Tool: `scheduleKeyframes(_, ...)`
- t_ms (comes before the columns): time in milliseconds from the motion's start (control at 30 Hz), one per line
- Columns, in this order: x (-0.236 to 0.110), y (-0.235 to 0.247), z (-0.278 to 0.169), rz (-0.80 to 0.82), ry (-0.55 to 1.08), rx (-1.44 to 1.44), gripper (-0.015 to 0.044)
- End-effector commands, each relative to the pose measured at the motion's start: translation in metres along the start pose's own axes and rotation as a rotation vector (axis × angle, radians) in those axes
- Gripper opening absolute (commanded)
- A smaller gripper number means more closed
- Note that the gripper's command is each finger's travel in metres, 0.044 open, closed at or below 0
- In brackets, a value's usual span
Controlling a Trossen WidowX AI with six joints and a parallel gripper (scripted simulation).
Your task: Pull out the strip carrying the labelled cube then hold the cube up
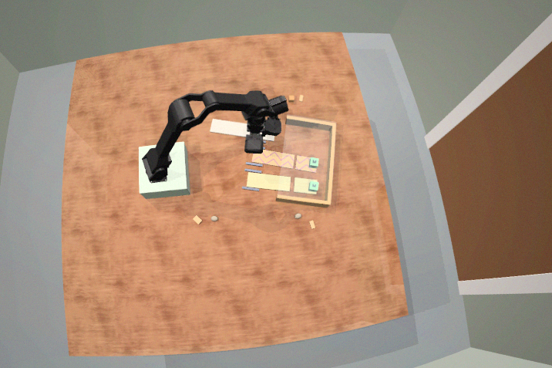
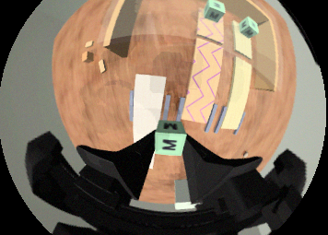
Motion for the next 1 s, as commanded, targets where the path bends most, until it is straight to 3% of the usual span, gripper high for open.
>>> scheduleKeyframes(0, -0.002, -0.004, -0.012, 0.001, -0.003, -0.004, 0.0000)
scheduleKeyframes(667, 0.001, -0.024, -0.075, -0.001, 0.003, -0.004, 0.0000)
scheduleKeyframes(967, -0.035, -0.024, -0.075, -0.001, 0.003, -0.004, 0.0000)
Point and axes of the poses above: the point midway between the two fingers, 35 mm back from their tips, its own x axis out along the fingers, its own y axis across the jaws, z = x × y, the point moved 9 cm from there along -x, back along the fingers, and after that the axes turned 10 degrees about -x, right-handed, at the moved point
